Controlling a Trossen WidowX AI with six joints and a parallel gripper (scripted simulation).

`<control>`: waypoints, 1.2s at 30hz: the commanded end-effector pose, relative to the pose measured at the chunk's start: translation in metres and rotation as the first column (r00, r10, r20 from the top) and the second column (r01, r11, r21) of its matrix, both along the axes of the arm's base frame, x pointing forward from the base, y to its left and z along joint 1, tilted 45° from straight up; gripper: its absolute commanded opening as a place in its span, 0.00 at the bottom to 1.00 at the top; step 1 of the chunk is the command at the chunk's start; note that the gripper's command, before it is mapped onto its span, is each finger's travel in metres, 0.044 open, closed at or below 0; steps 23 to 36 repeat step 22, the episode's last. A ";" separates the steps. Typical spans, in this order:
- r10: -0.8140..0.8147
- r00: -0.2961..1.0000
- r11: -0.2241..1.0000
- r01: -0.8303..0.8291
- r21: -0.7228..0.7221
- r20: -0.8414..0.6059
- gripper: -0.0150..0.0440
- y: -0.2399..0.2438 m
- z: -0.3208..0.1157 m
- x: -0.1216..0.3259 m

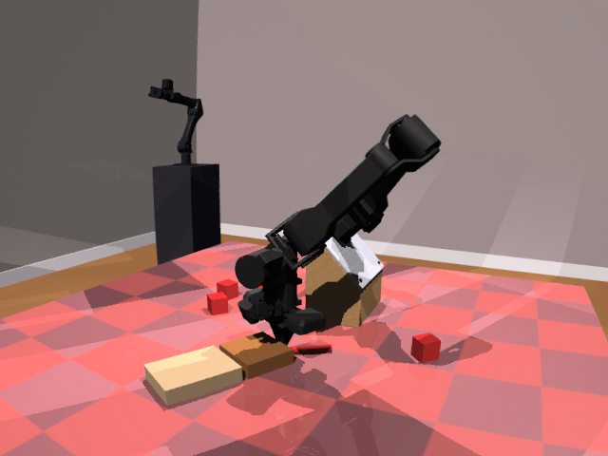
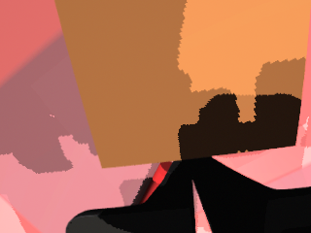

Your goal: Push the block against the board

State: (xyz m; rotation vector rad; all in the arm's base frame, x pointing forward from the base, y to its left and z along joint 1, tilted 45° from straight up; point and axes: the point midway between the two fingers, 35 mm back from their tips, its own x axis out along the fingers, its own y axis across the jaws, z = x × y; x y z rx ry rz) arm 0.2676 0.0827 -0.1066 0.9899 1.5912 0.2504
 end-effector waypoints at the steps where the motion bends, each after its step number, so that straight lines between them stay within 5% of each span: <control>1: 0.004 1.000 1.000 -0.004 0.000 0.004 0.25 -0.001 -0.002 0.005; 36: 0.004 1.000 1.000 -0.004 -0.001 0.004 0.25 -0.001 -0.002 0.005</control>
